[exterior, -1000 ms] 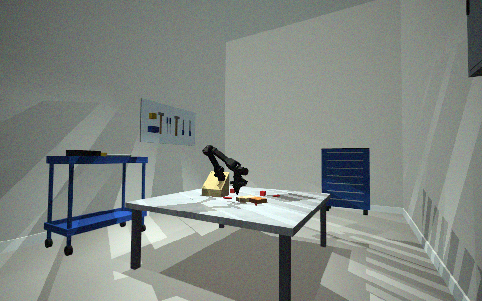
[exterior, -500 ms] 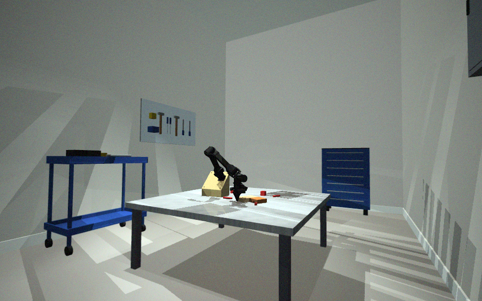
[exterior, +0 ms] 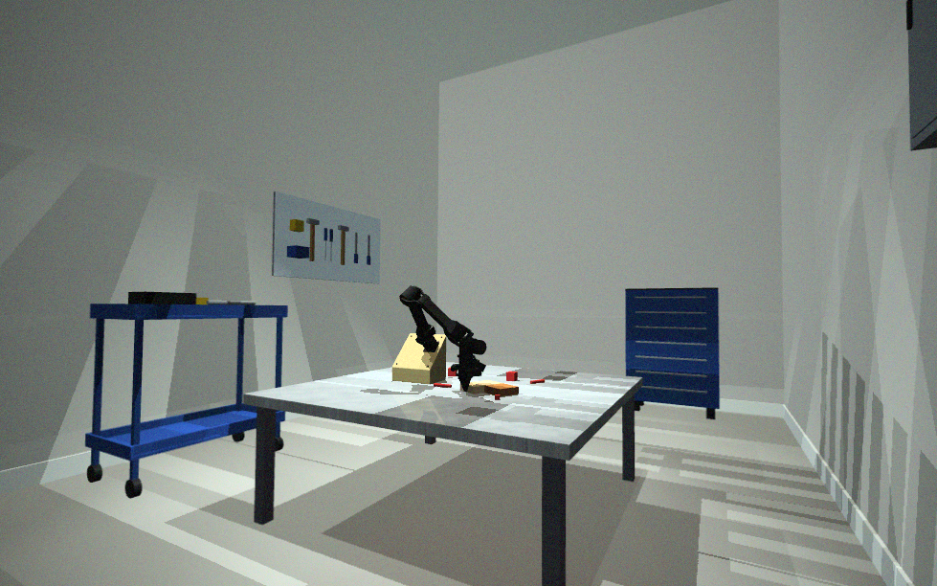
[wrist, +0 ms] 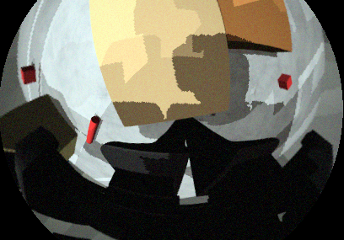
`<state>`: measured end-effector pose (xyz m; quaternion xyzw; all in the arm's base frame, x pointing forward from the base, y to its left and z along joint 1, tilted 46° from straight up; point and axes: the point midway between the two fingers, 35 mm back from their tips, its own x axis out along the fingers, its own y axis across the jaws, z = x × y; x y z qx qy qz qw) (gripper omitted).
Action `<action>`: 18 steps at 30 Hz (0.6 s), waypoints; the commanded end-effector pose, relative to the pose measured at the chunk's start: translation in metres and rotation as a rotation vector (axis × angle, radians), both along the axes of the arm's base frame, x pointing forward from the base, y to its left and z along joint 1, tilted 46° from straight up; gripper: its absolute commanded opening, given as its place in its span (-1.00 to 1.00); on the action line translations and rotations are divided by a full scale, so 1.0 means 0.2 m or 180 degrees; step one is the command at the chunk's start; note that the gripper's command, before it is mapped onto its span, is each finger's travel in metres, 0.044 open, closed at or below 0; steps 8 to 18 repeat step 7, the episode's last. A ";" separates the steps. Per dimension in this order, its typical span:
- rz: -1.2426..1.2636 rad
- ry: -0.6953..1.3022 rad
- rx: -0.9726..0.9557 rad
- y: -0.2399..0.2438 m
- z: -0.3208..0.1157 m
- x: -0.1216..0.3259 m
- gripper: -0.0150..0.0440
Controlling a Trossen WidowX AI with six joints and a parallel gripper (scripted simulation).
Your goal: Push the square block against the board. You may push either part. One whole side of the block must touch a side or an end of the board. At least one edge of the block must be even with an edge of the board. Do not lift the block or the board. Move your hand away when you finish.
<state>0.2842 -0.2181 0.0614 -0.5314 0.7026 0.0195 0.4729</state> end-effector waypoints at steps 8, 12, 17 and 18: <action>0.0006 -0.0011 0.0022 -0.02 0.01 -0.01 -0.49; 0.0006 -0.0011 0.0022 -0.02 0.01 -0.01 -0.49; 0.0006 -0.0011 0.0022 -0.02 0.01 -0.01 -0.49; 0.0006 -0.0011 0.0022 -0.02 0.01 -0.01 -0.49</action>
